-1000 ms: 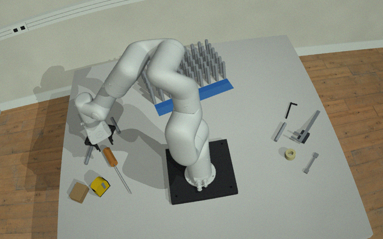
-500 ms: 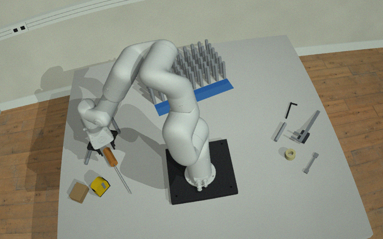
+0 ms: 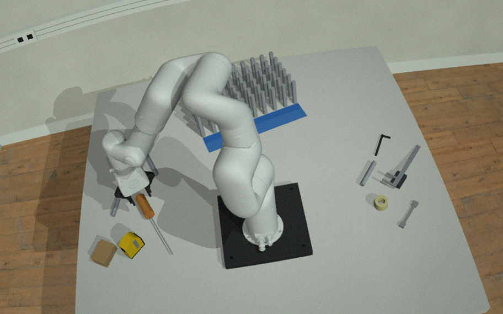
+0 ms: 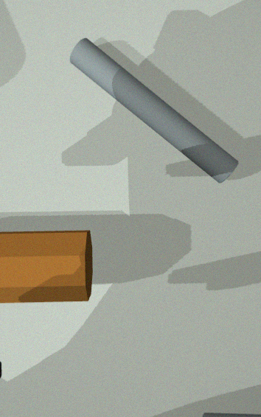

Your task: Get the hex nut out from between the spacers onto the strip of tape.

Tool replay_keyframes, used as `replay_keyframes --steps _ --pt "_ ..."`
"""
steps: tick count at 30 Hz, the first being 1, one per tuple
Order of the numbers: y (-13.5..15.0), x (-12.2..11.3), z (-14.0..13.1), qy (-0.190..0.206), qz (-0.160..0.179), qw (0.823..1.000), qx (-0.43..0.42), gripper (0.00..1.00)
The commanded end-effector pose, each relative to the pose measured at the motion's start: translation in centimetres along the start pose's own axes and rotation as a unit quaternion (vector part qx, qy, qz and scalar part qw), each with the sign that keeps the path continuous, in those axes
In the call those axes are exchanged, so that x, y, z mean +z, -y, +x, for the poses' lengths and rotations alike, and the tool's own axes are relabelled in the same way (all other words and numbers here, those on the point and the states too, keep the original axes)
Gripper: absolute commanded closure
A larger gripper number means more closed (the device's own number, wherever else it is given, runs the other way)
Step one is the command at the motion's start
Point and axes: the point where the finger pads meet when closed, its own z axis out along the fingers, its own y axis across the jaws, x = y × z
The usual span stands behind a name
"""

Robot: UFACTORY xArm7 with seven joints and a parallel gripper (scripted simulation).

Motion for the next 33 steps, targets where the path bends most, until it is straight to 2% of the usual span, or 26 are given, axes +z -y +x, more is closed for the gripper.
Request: replay_keyframes --steps 1,13,33 --pt "0.1 -0.1 0.1 -0.002 0.002 1.0 0.0 0.35" --pt "0.1 0.7 0.1 -0.002 0.002 1.0 0.0 0.35" --pt "0.1 3.8 0.1 -0.002 0.002 1.0 0.0 0.35"
